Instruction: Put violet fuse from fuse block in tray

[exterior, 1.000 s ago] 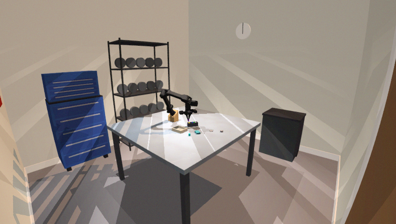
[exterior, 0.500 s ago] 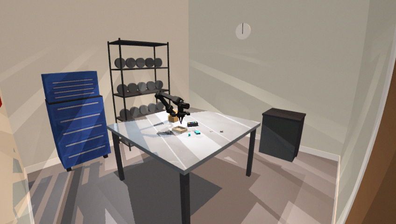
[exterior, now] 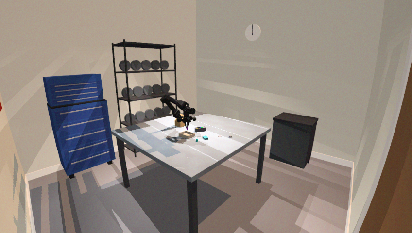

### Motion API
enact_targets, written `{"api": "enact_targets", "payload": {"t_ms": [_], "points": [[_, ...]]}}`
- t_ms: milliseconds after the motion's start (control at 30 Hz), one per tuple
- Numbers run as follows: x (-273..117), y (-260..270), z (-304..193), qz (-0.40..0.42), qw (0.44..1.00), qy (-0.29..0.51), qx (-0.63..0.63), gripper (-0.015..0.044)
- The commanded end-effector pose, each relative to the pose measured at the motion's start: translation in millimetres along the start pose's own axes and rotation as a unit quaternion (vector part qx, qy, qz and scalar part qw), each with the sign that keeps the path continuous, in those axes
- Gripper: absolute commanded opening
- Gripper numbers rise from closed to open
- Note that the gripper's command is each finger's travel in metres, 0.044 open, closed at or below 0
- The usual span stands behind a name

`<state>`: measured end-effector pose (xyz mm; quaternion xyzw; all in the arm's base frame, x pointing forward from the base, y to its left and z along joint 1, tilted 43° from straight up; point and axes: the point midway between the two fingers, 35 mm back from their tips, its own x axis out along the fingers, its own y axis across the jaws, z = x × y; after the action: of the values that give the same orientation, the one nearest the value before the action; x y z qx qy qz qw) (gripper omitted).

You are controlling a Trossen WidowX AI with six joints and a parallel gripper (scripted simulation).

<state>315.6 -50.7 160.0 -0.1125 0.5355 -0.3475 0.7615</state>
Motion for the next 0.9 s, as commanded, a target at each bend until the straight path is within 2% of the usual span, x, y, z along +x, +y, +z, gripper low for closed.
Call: {"api": "enact_targets", "payload": {"t_ms": [0,667,867], "points": [[7.7,-1.4,-0.8,-0.003,1.000,0.001,-0.001,0.0000],[33.8,-2.3,-1.2,-0.004,1.000,0.000,-0.001,0.0000],[30.4,-2.8,0.2,-0.005,1.000,-0.002,0.001,0.0157]]}}
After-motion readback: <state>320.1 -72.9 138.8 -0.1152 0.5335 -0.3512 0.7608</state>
